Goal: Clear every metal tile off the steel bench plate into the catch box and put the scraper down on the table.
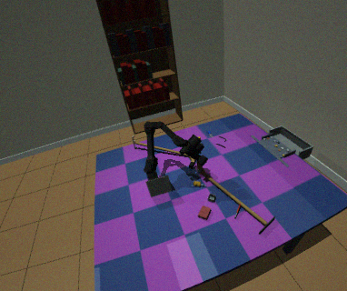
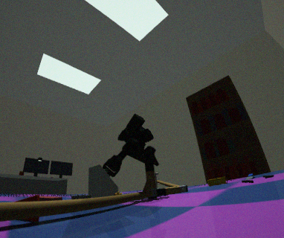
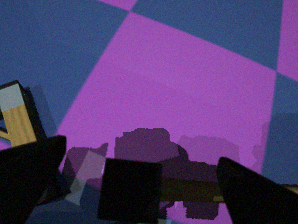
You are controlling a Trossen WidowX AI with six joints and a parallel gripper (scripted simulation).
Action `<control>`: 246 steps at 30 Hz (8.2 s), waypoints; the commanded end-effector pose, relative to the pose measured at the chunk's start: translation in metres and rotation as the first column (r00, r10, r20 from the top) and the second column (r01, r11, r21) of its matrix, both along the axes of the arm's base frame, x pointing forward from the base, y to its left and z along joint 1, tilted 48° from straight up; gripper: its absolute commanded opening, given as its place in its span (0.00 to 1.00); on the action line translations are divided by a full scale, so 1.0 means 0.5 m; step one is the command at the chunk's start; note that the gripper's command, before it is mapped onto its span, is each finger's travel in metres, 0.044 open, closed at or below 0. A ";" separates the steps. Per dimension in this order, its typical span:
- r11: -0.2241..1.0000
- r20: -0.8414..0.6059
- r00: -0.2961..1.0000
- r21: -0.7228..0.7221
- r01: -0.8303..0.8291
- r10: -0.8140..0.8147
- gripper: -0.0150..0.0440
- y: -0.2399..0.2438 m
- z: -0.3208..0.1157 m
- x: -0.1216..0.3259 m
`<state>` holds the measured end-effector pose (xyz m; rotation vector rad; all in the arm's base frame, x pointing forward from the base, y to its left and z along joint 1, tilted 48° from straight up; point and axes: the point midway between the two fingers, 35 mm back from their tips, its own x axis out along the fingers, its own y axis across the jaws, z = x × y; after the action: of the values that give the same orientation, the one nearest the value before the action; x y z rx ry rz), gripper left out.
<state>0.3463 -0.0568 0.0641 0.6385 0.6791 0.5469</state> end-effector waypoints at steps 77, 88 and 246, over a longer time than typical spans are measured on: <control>0.976 -0.558 0.813 0.021 0.216 -0.168 0.25 -0.332 -0.157 0.064; 0.971 -0.642 0.747 0.019 0.239 -0.171 0.25 -0.367 -0.203 0.052; 0.963 -0.783 0.605 0.026 0.270 -0.149 0.25 -0.189 -0.479 0.174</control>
<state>0.4287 -0.1535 -0.1768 1.0983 1.3791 0.0506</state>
